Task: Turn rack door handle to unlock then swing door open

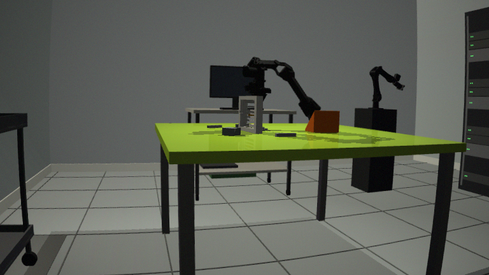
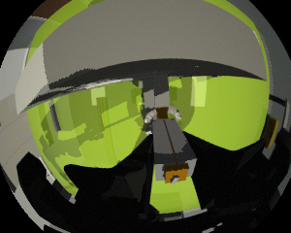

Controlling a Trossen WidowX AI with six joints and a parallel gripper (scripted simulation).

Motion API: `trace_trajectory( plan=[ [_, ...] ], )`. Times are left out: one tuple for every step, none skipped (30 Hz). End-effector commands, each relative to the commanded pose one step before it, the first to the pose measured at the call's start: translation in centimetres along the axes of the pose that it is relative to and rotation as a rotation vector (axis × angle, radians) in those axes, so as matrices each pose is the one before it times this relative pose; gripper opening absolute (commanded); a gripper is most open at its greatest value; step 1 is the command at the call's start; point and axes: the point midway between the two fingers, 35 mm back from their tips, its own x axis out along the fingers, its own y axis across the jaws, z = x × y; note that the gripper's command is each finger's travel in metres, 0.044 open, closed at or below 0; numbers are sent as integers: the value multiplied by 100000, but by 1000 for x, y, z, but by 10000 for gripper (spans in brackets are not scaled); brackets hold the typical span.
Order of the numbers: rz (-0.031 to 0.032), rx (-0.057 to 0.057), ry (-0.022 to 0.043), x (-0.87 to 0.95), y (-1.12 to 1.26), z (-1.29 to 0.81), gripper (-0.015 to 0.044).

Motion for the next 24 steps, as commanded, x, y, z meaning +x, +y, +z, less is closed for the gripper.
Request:
trace_trajectory(
  plan=[
    [-435, -790, 109, 81, -6, 31, 26],
    [0, 0, 0, 0, 0, 0, 25],
    [0, 0, 0, 0, 0, 0, 25],
    [0, 0, 0, 0, 0, 0, 25],
    [0, 809, 0, 0, 0, 0, 25],
    [0, 2428, 0, 0, 0, 0, 25],
    [0, 4047, 0, 0, 0, 0, 25],
    [0, 4927, 0, 0, 0, 0, 25],
    [0, 4928, 0, 0, 0, 0, 25],
    [0, 4928, 0, 0, 0, 0, 25],
    [0, 4928, 0, 0, 0, 0, 25],
    [0, 4928, 0, 0, 0, 0, 25],
    [0, 4928, 0, 0, 0, 0, 25],
    [0, 4928, 0, 0, 0, 0, 25],
    [0, 4926, 0, 0, 0, 0, 25],
    [0, 4928, 0, 0, 0, 0, 25],
    [0, 4928, 0, 0, 0, 0, 25],
    [0, 4928, 0, 0, 0, 0, 25],
    [0, 4928, 0, 0, 0, 0, 25],
    [0, 4928, 0, 0, 0, 0, 25],
    [0, 4928, 0, 0, 0, 0, 25],
    [-1, 4928, 0, 0, 0, 0, 25],
    [-1, 4928, 0, 0, 0, 0, 25],
    [-1, 4928, 0, 0, 0, 0, 25]
  ],
)
